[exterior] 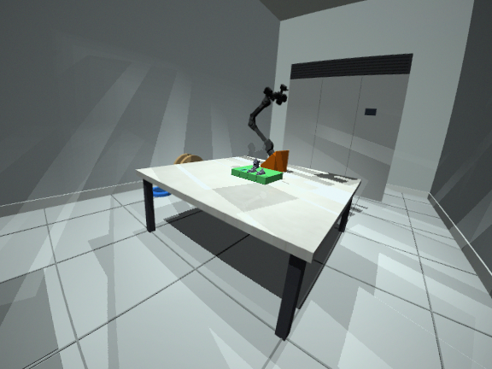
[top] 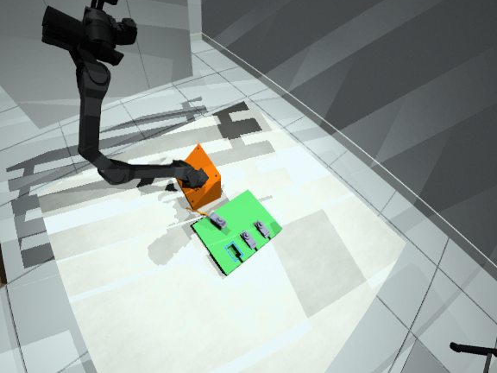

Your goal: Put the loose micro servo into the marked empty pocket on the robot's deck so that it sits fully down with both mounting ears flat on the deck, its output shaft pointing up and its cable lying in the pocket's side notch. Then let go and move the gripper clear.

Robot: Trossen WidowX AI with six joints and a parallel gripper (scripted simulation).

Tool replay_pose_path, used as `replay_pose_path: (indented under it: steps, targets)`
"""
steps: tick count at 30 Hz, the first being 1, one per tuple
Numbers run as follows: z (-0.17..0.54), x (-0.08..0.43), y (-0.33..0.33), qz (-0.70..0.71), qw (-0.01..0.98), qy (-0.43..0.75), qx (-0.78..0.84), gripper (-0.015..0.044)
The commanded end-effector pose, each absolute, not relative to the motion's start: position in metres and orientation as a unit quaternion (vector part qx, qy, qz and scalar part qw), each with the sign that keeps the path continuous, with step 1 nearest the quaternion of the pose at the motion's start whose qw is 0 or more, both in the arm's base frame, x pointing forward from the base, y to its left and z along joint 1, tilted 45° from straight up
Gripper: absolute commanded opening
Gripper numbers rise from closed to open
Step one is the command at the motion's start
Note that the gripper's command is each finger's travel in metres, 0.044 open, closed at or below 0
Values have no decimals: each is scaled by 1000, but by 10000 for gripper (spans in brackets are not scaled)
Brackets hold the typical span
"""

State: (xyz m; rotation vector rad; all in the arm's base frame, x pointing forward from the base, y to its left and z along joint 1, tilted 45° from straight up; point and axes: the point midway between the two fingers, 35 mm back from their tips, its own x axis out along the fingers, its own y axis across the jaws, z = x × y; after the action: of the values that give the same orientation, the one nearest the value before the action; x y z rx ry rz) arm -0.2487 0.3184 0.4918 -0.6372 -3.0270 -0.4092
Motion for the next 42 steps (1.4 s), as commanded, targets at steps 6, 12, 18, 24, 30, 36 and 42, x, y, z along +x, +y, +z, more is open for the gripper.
replay_pose_path:
  steps: [6,12,18,24,30,36,42]
  targets:
    - [479,-239,333,-138,-11,-963,-231,440]
    - [447,-210,365,-157,-69,-941,-292,440]
    - [410,-175,394,-166,-140,-912,-347,440]
    - [372,-135,415,-170,-217,-879,-389,440]
    - [333,-92,427,-166,-297,-843,-418,440]
    - [294,-48,431,-157,-379,-804,-431,440]
    - [256,-4,426,-141,-460,-764,-428,440]
